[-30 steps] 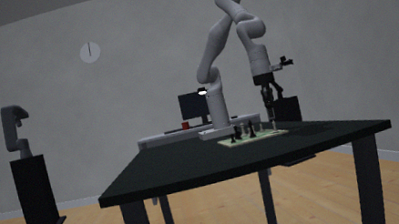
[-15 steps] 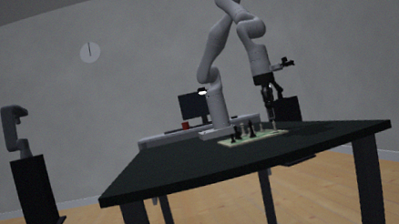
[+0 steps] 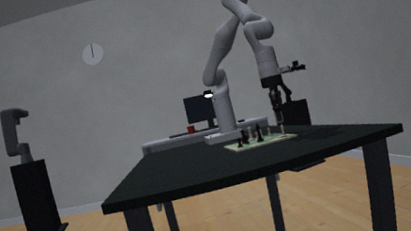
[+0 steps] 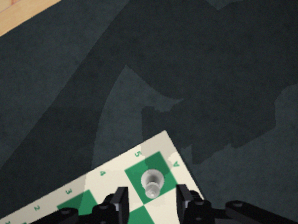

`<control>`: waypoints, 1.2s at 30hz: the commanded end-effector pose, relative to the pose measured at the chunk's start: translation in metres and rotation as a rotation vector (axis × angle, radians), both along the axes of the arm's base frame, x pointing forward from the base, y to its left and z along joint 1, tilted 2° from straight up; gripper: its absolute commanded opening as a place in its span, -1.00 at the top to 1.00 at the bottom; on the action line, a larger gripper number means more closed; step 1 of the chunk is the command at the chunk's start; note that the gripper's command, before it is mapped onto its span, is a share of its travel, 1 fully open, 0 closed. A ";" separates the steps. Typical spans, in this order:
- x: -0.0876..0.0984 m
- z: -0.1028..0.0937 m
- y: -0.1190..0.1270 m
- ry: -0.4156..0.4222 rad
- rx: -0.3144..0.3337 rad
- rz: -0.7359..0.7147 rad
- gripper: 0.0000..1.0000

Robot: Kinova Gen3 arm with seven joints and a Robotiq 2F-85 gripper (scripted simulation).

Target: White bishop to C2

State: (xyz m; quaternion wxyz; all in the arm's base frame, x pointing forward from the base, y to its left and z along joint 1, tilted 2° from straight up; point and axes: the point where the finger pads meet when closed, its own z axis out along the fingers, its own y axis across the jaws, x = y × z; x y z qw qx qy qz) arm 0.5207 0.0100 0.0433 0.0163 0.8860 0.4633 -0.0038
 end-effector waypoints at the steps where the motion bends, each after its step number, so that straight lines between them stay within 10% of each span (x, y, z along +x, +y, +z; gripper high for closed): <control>1: 0.001 0.001 0.000 -0.002 0.000 0.000 0.27; 36: 0.001 -0.018 -0.001 -0.002 0.000 0.000 0.27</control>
